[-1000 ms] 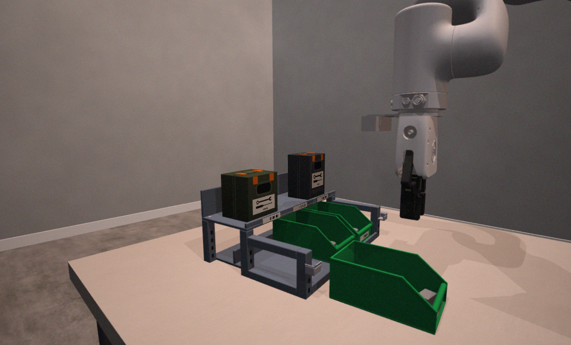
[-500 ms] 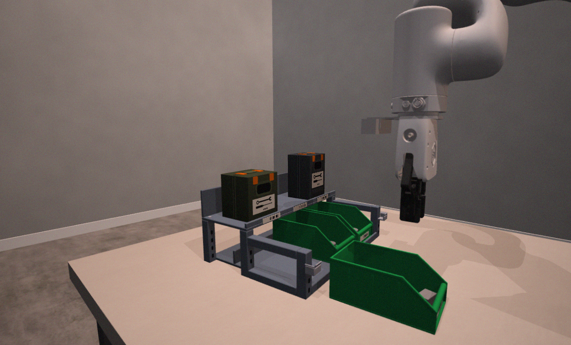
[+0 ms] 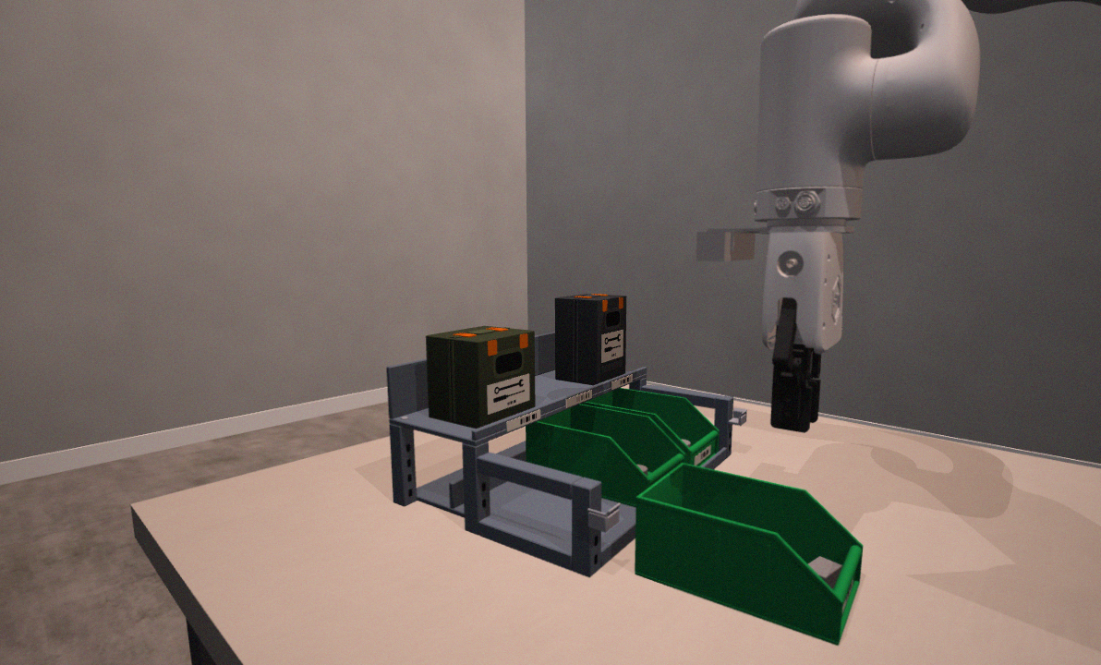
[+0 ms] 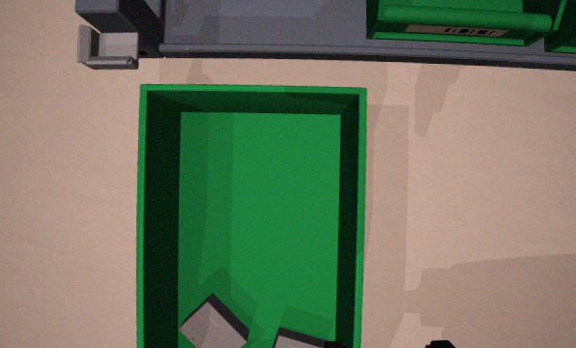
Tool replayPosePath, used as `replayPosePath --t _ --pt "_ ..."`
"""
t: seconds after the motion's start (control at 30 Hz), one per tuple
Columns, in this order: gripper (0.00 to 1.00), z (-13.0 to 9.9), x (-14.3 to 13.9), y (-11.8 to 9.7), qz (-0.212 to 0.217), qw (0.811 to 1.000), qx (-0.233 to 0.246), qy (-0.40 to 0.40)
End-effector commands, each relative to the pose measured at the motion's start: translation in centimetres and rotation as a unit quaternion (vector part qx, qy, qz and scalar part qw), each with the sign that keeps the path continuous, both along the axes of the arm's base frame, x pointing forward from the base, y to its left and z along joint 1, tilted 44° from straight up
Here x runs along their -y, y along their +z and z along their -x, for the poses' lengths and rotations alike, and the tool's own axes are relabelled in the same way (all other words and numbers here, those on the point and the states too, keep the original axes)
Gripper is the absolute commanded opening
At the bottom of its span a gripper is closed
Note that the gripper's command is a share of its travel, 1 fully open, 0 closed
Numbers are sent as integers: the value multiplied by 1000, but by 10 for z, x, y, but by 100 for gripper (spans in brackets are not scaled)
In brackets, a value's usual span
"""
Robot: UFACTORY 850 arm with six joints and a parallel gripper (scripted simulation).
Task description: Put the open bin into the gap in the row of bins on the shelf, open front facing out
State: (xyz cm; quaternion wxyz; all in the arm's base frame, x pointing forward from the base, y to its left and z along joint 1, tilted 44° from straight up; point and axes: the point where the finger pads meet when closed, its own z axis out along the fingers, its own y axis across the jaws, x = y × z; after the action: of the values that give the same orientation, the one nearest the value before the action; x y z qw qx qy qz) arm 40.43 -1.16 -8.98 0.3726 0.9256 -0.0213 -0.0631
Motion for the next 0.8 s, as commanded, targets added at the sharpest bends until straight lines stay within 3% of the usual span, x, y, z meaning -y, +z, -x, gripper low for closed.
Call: replayPosePath --t 0.0,0.17,0.2,0.73,0.77 --pt "29 -1 -1 0 0 1000 1 0" --pt "29 -1 -1 0 0 1000 1 0" --pt "34 -1 -1 0 0 1000 1 0" --pt "34 -1 -1 0 0 1000 1 0" --pt "34 -8 -2 -3 3 1000 19 -18"
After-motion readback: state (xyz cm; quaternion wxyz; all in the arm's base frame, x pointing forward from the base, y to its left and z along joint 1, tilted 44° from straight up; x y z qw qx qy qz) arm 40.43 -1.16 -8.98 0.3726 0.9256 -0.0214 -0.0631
